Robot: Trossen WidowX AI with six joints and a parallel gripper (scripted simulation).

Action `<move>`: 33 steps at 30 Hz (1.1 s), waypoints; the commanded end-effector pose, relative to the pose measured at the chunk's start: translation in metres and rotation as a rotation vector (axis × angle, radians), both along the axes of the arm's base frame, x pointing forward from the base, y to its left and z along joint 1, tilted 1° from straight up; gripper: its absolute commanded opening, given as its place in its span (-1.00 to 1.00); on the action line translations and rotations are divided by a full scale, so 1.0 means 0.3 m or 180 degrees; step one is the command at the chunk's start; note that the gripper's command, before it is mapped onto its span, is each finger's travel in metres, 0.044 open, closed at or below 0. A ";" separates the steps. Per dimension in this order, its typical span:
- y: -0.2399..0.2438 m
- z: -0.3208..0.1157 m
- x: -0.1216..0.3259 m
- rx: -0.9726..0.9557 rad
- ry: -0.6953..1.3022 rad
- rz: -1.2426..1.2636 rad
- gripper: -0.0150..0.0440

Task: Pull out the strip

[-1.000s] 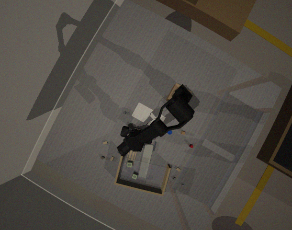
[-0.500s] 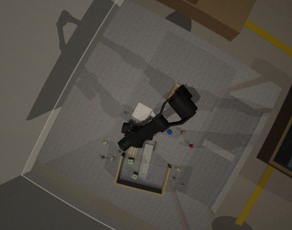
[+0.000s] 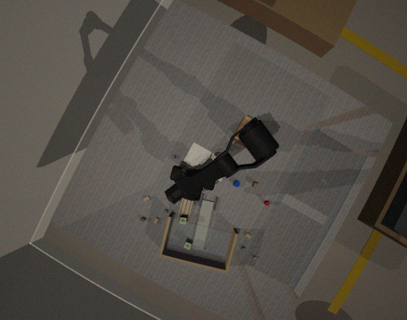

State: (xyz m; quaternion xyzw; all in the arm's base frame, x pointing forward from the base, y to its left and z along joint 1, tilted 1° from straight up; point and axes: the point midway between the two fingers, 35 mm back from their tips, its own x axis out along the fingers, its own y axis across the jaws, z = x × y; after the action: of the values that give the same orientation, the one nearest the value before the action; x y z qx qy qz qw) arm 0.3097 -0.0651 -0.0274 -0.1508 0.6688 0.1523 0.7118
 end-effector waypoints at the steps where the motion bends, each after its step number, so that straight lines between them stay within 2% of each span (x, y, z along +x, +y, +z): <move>1: -0.014 -0.019 -0.052 0.0003 0.0093 -0.0023 -0.49; 33: -0.078 -0.025 -0.186 -0.0003 0.0104 -0.0024 -0.49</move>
State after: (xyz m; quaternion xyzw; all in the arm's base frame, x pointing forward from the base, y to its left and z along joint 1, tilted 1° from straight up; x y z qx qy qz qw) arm 0.2691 -0.0860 -0.0295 -0.1522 0.6697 0.1518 0.7108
